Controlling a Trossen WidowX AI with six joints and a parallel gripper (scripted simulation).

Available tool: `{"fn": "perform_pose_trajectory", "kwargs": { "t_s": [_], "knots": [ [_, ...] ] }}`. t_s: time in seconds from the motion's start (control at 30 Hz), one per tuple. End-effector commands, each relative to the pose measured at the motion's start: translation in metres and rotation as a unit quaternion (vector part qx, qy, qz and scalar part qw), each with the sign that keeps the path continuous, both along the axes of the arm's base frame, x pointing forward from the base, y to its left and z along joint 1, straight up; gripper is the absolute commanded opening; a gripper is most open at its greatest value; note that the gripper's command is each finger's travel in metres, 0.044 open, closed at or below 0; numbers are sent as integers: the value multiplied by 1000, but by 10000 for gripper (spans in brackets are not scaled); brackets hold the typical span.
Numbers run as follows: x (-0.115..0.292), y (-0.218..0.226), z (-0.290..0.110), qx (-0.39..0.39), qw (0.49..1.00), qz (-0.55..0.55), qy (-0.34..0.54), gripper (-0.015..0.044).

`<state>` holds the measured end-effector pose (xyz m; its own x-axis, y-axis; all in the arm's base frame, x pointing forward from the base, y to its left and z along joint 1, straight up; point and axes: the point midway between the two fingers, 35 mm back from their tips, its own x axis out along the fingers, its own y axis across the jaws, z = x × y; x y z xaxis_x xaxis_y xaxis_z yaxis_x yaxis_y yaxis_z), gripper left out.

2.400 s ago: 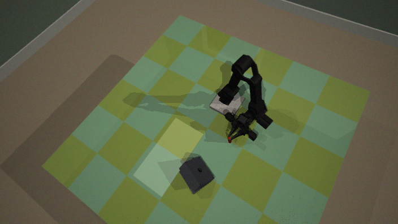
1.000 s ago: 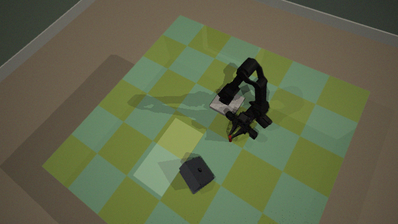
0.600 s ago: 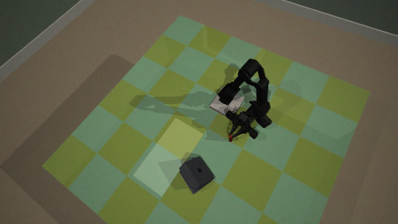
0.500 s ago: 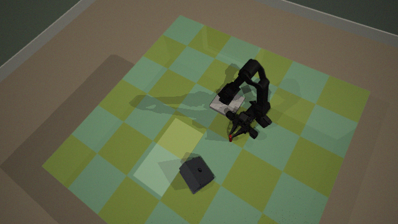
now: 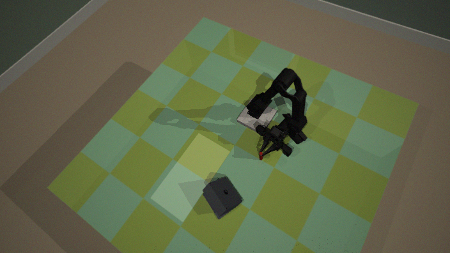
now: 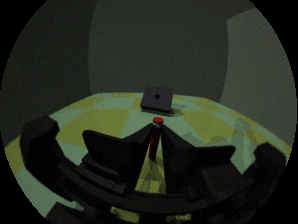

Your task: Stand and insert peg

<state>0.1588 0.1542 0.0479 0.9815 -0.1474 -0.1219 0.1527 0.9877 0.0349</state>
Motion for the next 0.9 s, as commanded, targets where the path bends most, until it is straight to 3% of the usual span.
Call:
{"fn": "perform_pose_trajectory", "kwargs": {
  "t_s": [0.0,0.13,0.23,0.87],
  "knots": [
    [-1,1,-1,0,1000,0,0,50],
    [0,0,0,-1,1000,0,0,50],
    [0,0,0,-1,1000,1,0,128],
    [0,0,0,-1,1000,1,0,130]
  ]
}}
